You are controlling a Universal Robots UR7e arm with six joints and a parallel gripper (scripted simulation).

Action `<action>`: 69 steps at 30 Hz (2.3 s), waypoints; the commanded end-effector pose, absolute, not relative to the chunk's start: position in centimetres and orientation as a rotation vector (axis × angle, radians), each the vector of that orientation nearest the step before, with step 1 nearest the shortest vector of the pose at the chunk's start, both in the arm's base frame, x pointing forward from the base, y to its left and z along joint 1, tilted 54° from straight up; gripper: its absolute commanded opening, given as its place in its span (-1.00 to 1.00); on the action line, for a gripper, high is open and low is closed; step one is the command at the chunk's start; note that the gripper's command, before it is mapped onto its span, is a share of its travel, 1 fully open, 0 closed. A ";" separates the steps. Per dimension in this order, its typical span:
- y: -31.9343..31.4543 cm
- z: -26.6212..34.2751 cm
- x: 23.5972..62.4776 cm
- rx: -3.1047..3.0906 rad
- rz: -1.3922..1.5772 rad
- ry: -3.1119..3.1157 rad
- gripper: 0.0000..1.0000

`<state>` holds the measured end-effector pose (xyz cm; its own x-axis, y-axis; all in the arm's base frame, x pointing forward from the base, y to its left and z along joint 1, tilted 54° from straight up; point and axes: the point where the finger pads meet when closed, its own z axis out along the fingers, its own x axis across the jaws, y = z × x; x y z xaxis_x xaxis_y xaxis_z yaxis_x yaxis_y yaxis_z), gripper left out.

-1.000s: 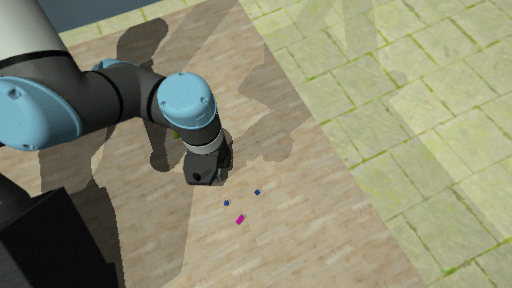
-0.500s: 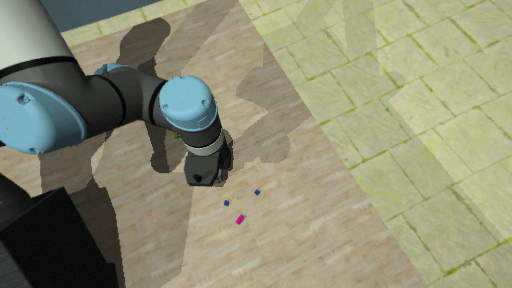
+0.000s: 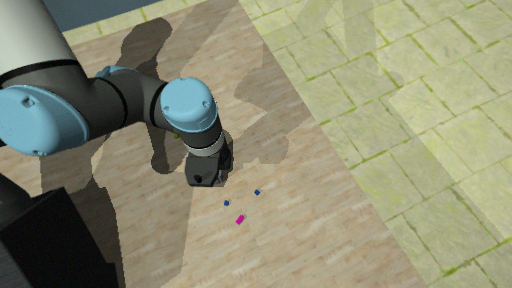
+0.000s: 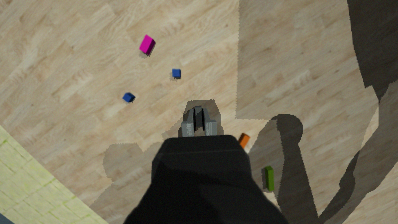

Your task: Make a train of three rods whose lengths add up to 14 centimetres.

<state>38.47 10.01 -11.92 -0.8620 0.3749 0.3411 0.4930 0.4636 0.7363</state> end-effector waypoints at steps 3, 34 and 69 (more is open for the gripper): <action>10.0 -11.9 38.5 -0.768 -1.361 -2.575 -0.52; 10.0 -11.9 38.5 -0.768 -1.361 -2.575 -0.16; 5.7 -8.8 37.9 -0.768 -1.361 -2.575 0.07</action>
